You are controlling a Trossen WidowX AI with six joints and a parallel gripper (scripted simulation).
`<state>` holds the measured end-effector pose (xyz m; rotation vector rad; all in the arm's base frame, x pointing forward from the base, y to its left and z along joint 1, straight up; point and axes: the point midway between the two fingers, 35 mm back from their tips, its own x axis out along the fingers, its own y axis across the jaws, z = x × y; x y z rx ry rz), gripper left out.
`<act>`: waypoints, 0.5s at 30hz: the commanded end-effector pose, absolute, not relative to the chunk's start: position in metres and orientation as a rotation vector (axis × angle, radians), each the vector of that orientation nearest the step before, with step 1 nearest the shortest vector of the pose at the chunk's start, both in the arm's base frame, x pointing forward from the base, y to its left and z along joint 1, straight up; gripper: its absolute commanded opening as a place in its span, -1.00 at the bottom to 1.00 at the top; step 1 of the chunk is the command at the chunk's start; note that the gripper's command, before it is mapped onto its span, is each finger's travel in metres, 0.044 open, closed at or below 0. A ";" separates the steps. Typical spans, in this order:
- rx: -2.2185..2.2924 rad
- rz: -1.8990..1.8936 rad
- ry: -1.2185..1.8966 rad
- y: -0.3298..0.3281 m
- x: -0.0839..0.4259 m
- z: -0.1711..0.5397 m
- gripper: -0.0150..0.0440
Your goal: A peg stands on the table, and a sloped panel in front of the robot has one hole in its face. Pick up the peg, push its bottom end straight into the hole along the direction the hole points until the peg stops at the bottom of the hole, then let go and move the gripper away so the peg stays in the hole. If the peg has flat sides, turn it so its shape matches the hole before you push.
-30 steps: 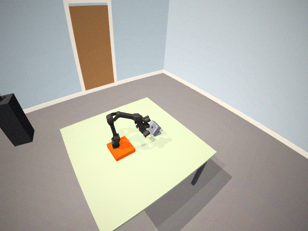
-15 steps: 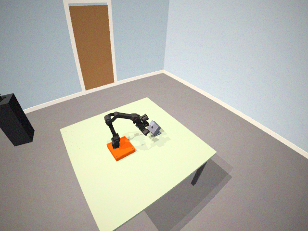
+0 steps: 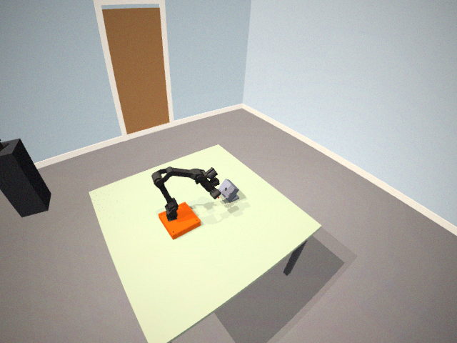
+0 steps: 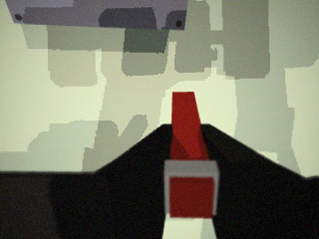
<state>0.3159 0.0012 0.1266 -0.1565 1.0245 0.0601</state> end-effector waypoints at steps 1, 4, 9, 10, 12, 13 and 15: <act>-0.150 0.057 0.996 0.005 0.317 0.128 -0.49; -0.145 0.059 0.971 0.008 0.318 0.129 -0.49; -0.135 0.062 0.930 0.014 0.319 0.132 -0.49; -0.132 0.063 0.922 0.015 0.319 0.133 -0.49; -0.128 0.064 0.906 0.018 0.320 0.134 -0.49; -0.126 0.065 0.897 0.019 0.320 0.134 -0.49; -0.121 0.067 0.881 0.021 0.320 0.136 -0.49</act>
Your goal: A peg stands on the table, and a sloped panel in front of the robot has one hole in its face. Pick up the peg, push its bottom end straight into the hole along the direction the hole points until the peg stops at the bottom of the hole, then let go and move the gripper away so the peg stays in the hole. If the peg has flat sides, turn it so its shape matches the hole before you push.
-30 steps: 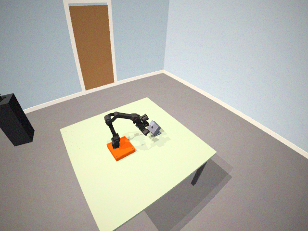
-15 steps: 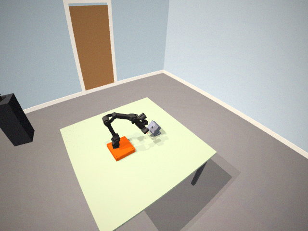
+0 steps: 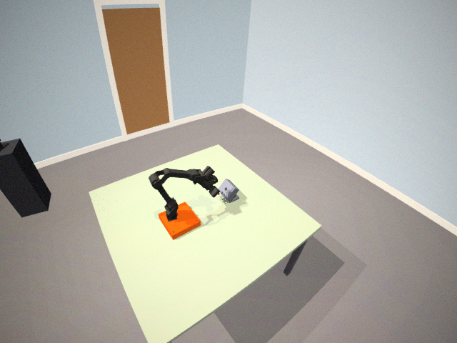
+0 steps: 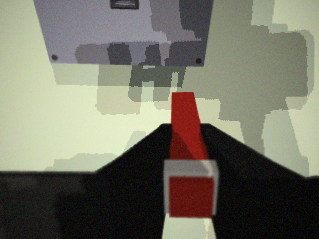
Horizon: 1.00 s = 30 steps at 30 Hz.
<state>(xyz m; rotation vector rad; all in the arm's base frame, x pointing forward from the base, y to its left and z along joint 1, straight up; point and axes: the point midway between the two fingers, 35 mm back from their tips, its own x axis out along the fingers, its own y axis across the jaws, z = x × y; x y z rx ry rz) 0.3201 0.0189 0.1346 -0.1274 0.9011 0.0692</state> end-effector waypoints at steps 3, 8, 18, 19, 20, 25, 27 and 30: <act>-0.113 0.071 0.857 0.025 0.321 0.137 -0.49; -0.100 0.077 0.816 0.031 0.321 0.141 -0.49; -0.078 0.088 0.757 0.040 0.323 0.145 -0.49; -0.077 0.089 0.755 0.040 0.323 0.145 -0.49; -0.077 0.089 0.753 0.040 0.324 0.144 -0.49; -0.072 0.091 0.741 0.043 0.330 0.142 -0.49; -0.070 0.092 0.737 0.044 0.333 0.141 -0.49; -0.067 0.094 0.729 0.045 0.336 0.139 -0.49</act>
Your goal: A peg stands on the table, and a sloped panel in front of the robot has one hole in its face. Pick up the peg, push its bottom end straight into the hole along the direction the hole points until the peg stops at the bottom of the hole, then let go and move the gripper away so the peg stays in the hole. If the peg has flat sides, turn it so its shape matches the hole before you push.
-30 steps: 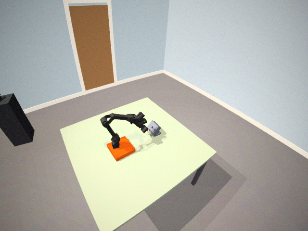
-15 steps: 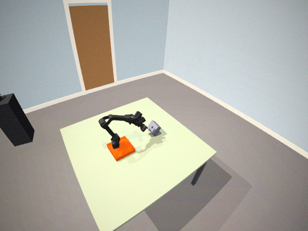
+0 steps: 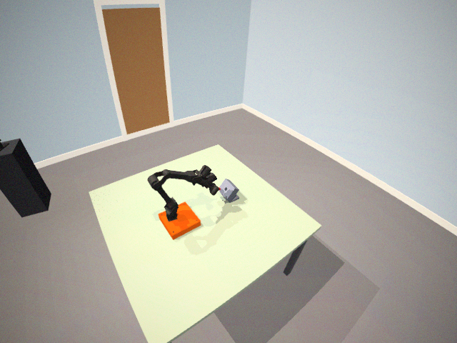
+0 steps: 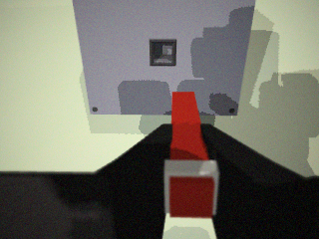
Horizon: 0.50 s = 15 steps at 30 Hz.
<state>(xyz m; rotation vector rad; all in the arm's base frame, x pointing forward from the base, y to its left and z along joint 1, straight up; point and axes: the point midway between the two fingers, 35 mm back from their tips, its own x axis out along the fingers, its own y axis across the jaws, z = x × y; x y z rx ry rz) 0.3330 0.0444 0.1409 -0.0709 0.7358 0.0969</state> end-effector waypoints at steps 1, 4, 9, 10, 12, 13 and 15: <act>-0.066 0.095 0.727 0.046 0.337 0.139 -0.49; -0.063 0.096 0.720 0.047 0.340 0.137 -0.49; -0.058 0.099 0.708 0.050 0.346 0.135 -0.49; -0.057 0.100 0.705 0.050 0.347 0.134 -0.49; -0.055 0.101 0.700 0.051 0.349 0.133 -0.49; -0.054 0.101 0.698 0.052 0.350 0.132 -0.49; -0.052 0.102 0.693 0.052 0.352 0.131 -0.49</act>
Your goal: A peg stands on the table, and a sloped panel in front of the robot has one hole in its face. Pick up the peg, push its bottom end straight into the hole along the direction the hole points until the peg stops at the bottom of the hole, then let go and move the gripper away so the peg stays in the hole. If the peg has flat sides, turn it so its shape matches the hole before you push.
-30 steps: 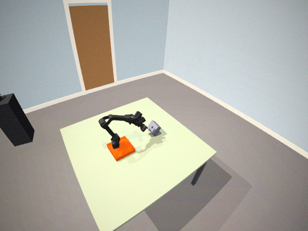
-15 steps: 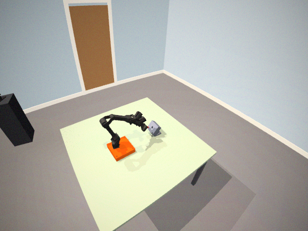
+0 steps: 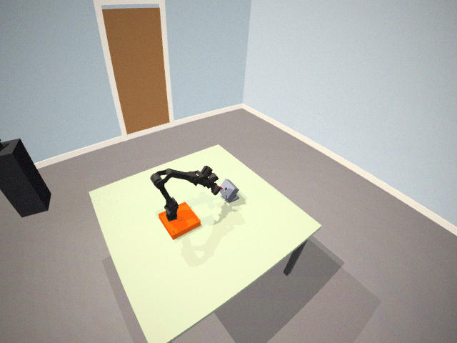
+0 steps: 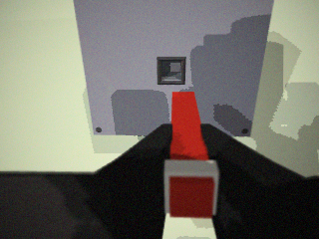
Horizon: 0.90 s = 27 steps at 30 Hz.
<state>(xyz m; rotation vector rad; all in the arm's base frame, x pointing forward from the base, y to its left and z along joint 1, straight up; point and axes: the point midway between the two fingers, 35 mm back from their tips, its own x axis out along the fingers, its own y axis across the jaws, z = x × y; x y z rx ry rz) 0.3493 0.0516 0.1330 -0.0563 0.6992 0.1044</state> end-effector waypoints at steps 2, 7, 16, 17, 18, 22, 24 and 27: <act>-0.050 0.104 0.688 0.053 0.354 0.130 -0.49; -0.045 0.106 0.676 0.056 0.358 0.127 -0.49; -0.040 0.111 0.661 0.058 0.364 0.123 -0.49; -0.039 0.111 0.659 0.059 0.364 0.122 -0.49; -0.038 0.112 0.657 0.059 0.365 0.121 -0.49; -0.038 0.112 0.656 0.059 0.366 0.120 -0.49; -0.038 0.112 0.656 0.059 0.368 0.119 -0.49; -0.038 0.112 0.655 0.060 0.371 0.116 -0.49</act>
